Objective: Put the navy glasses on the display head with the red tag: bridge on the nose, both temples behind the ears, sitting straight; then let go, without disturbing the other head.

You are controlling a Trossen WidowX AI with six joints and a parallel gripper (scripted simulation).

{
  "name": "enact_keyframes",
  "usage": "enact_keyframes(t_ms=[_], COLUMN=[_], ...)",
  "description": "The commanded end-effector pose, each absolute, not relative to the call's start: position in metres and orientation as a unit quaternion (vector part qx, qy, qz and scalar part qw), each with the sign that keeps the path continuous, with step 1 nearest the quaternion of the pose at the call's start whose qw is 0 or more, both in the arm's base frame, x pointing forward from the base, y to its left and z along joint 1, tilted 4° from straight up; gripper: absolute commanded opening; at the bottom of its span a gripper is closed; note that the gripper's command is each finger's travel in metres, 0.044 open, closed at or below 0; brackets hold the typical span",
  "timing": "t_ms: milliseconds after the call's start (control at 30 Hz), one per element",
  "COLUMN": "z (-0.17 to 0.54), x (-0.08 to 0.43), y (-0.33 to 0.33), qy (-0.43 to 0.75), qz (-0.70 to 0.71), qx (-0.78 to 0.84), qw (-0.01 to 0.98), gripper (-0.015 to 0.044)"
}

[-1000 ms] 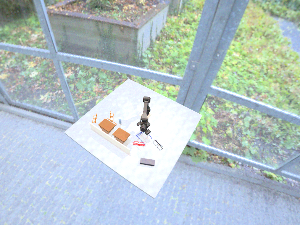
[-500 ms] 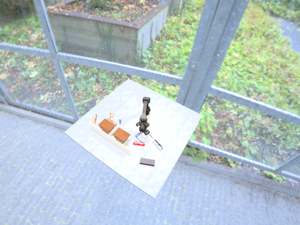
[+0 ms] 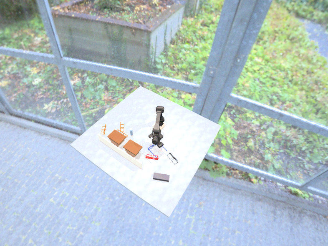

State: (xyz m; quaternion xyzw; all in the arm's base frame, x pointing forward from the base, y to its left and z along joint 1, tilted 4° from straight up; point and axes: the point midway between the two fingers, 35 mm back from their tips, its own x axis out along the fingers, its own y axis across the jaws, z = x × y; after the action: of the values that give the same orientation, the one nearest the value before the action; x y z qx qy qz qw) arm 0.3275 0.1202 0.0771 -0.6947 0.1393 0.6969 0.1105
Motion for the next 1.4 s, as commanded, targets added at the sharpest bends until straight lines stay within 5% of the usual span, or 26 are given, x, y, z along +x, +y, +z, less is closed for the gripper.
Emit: enact_keyframes(t_ms=[0, 967, 1367], z=[0.077, 0.137, 0.138], x=[0.328, 0.317, 0.317], y=[0.119, 0.126, 0.114], qy=[0.141, 0.143, 0.275], qz=[0.696, 0.695, 0.654], qx=[-0.696, -0.695, -0.661], qw=[0.109, 0.111, 0.243], gripper=[0.0, 0.0, 0.0])
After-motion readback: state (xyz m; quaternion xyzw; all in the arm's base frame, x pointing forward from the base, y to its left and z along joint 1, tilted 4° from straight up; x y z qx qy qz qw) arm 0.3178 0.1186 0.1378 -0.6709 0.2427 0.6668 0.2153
